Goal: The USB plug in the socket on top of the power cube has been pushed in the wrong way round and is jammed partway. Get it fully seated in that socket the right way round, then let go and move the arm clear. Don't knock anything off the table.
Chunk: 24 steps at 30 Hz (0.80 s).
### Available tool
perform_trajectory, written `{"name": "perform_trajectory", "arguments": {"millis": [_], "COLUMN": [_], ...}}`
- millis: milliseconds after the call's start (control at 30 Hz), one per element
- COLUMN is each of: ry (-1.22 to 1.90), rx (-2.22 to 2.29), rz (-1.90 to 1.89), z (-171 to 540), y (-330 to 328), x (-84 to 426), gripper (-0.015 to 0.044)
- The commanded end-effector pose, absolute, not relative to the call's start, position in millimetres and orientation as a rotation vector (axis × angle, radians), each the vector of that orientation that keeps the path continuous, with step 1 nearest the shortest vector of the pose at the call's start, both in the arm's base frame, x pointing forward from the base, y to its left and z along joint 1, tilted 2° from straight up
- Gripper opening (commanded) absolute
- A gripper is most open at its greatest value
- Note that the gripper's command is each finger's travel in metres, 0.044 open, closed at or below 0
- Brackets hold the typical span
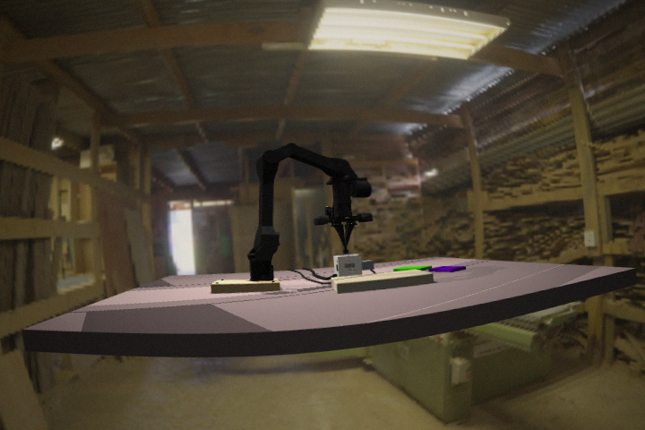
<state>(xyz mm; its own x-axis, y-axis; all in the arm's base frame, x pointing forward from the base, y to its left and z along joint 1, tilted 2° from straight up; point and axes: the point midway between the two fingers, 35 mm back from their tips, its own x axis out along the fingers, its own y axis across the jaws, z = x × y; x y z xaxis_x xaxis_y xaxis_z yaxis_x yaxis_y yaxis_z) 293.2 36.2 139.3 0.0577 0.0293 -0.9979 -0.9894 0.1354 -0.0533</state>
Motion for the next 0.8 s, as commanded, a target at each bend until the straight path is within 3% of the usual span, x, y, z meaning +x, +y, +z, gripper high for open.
{"name": "perform_trajectory", "arguments": {"millis": [0, 767], "ry": [1.205, 1.205], "rx": [-1.112, -1.112], "rz": [1.085, 1.085], "z": [139.7, 152.3], "y": [36.2, 35.8], "x": [293.2, 292.4], "gripper": [0.0000, 0.0000]}}
